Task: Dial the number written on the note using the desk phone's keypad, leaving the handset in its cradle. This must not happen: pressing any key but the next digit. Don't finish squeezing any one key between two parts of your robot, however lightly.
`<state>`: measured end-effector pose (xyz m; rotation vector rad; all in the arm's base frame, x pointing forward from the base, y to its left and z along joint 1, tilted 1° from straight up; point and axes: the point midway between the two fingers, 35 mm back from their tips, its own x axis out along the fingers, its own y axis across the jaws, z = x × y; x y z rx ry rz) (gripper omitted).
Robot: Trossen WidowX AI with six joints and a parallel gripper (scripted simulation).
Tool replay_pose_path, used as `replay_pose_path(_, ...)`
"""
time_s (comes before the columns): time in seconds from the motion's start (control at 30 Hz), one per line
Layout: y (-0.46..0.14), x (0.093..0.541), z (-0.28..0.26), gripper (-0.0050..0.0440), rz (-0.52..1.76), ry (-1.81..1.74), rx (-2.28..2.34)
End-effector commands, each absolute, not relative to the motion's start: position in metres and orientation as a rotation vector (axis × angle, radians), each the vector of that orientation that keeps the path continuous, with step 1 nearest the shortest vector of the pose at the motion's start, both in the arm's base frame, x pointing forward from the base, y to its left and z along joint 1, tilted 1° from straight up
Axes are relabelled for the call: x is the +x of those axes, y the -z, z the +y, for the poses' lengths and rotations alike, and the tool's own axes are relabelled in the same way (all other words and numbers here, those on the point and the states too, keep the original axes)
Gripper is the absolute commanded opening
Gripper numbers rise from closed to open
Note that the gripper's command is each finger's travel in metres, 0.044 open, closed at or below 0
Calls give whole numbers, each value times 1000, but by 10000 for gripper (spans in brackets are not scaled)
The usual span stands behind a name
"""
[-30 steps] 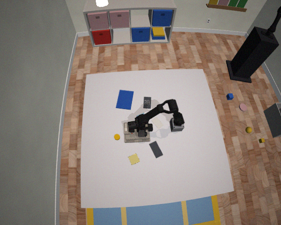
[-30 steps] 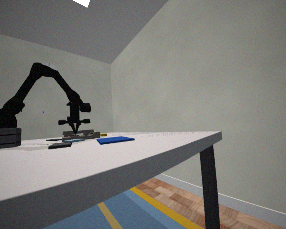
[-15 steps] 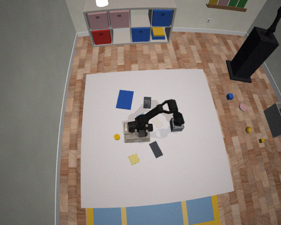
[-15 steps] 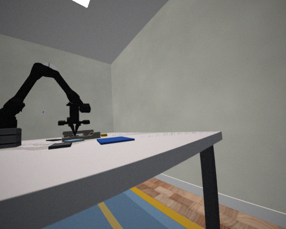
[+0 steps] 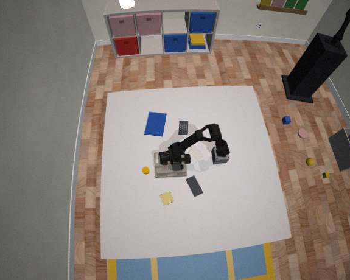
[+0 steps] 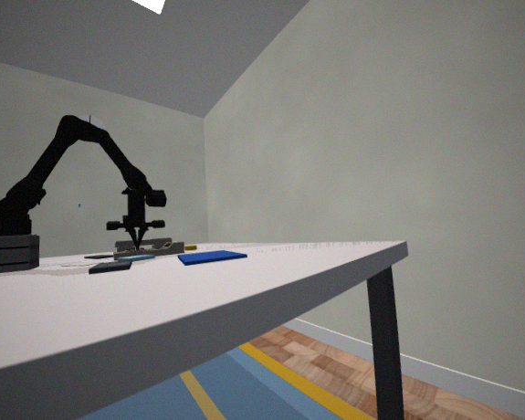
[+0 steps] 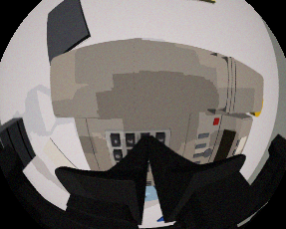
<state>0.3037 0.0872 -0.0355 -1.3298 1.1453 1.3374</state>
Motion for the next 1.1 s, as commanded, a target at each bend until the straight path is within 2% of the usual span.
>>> replay_pose_path(0.0, 38, 302, 87, -50, 1151, -1339, -1325)
replay_pose_path(0.8, 38, 302, 87, -50, 1151, -1339, -1325)
replay_pose_path(1.07, 8, 303, 87, -50, 1151, -1339, -1325)
